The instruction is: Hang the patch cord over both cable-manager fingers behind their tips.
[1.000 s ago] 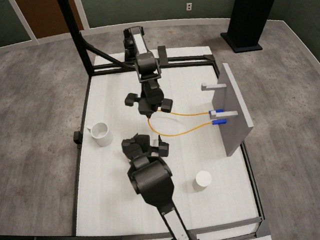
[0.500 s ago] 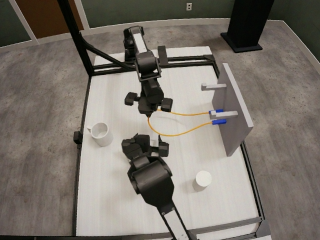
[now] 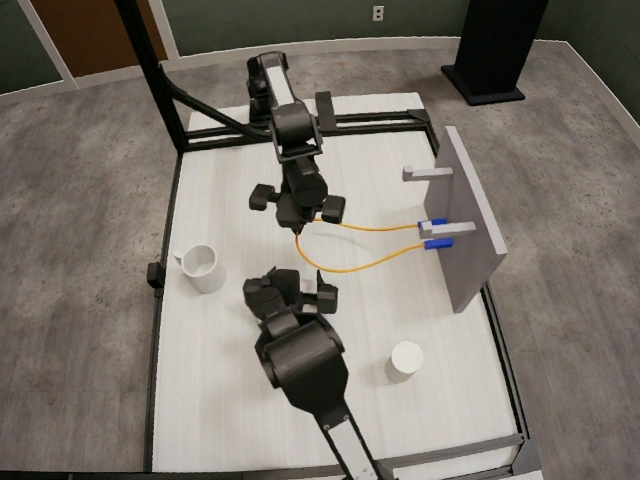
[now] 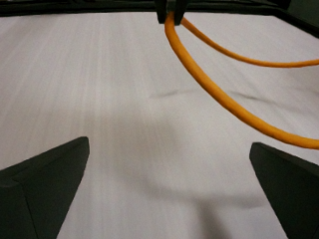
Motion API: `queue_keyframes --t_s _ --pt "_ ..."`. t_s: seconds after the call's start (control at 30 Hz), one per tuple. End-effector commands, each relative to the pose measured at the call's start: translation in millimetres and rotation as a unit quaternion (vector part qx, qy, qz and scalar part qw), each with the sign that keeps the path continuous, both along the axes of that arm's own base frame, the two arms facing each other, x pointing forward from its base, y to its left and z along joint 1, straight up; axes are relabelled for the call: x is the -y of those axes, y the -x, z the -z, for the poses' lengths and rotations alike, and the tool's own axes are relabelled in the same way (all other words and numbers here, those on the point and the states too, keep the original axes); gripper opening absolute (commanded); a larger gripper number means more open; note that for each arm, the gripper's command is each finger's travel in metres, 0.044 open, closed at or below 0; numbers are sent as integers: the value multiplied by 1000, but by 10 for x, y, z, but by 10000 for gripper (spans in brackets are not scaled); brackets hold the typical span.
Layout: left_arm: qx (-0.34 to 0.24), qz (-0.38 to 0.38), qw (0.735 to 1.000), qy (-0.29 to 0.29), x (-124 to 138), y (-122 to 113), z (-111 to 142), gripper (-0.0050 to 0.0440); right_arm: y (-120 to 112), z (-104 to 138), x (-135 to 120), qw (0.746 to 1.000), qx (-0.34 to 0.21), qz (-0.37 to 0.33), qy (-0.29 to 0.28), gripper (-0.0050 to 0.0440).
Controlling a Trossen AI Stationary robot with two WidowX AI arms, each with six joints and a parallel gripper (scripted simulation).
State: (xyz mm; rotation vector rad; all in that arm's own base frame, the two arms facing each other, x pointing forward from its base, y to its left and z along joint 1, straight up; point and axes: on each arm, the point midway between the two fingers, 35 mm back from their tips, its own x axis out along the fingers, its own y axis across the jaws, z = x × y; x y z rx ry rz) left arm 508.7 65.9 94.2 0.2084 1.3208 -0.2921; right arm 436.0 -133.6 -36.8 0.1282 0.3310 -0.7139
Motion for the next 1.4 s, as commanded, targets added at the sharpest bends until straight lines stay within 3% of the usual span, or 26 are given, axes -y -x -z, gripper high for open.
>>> queue_keyframes --t_s 0.0,0.4,0.47,0.67,0.8,0.9,1.0,1.37 --pt "31 0 1000 -7 -9 -28 -285 20 -31 -75 1 1000 9 0 2 440" --pt "31 0 1000 -7 -9 -28 -285 20 -31 -75 1 1000 9 0 2 440" --pt "43 0 999 -9 -11 -36 -396 20 -10 -126 -27 1000 -2 1 15 440" --pt "43 0 999 -9 -11 -36 -396 20 142 -305 -194 986 -115 11 122 440" --pt "35 0 999 -7 -11 -37 -315 20 228 -403 -272 971 -167 15 171 440" --pt "32 0 999 -7 -11 -37 -295 20 241 -418 -284 968 -175 16 178 440" --pt "29 0 1000 -6 -9 -26 -269 20 351 -543 -371 944 -234 20 233 440" --pt "29 0 1000 -6 -9 -26 -269 20 319 -480 -340 940 -245 20 236 440"
